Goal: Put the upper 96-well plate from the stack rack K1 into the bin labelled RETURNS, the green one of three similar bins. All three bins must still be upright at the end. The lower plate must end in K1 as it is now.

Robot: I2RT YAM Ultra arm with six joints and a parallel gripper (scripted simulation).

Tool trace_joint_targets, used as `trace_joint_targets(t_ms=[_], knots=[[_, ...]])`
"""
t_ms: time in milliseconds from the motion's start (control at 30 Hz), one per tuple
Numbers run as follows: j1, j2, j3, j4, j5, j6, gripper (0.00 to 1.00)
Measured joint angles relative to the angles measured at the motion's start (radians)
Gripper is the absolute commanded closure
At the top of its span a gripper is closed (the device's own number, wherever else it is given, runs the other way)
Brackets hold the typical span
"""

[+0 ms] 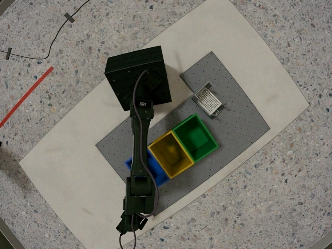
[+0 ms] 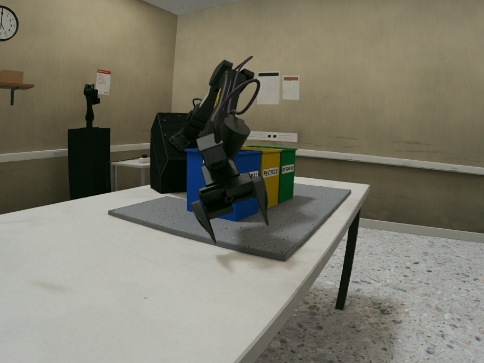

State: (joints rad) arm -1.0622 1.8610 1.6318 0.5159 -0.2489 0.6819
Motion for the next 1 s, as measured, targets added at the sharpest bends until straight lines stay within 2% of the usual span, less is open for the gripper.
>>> trace_joint_targets(t_ms=[367, 633, 1000], knots=[[0.081, -0.027, 0.009, -0.032, 0.023, -0.005, 0.0], [0.083, -0.037, 0.024, -0.038, 0.03, -0.013, 0.0], [0.135, -0.041, 0.025, -0.058, 0.05, -0.028, 0.0]])
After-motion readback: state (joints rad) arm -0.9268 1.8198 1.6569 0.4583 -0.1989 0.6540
